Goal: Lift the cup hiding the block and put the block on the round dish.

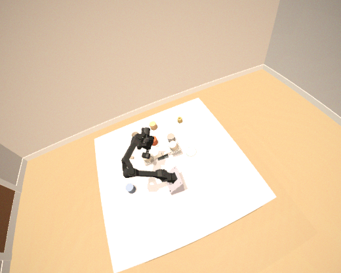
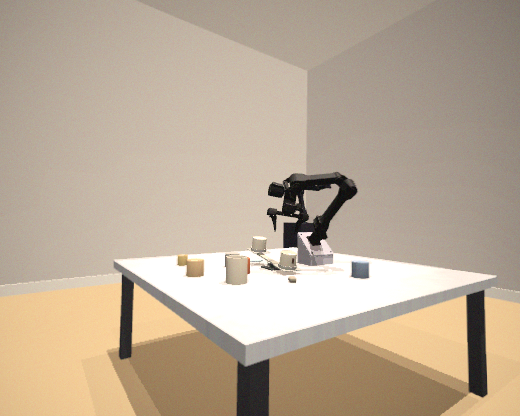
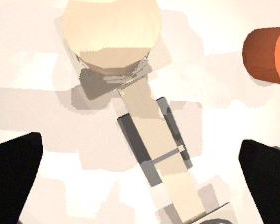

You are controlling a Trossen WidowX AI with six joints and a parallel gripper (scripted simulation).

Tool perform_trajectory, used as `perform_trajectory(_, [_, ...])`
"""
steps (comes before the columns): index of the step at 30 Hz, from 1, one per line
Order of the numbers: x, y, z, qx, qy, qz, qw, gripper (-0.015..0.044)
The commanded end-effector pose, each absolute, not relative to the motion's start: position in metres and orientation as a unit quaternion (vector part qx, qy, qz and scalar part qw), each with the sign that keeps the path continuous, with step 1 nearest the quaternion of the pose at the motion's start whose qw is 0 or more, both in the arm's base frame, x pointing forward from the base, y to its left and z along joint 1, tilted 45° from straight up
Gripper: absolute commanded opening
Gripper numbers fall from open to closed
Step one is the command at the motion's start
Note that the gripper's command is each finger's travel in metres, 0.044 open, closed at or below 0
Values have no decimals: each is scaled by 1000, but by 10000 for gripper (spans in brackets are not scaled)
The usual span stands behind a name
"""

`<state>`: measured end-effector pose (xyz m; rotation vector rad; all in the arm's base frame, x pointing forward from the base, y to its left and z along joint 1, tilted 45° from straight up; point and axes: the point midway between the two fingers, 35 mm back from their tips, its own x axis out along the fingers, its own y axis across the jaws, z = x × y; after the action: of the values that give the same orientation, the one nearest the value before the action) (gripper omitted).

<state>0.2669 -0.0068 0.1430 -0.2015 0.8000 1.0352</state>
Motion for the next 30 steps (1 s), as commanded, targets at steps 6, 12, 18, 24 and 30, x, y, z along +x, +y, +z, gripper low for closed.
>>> perform_trajectory(6, [291, 34, 148, -198, 324, 566, 732, 440])
perform_trajectory(12, [301, 63, 150, -254, 288, 612, 691, 440])
perform_trajectory(18, [301, 65, 149, -256, 287, 614, 689, 440])
perform_trajectory(24, [302, 75, 139, -256, 287, 614, 690, 440])
perform_trajectory(30, [304, 81, 133, -256, 287, 614, 689, 440])
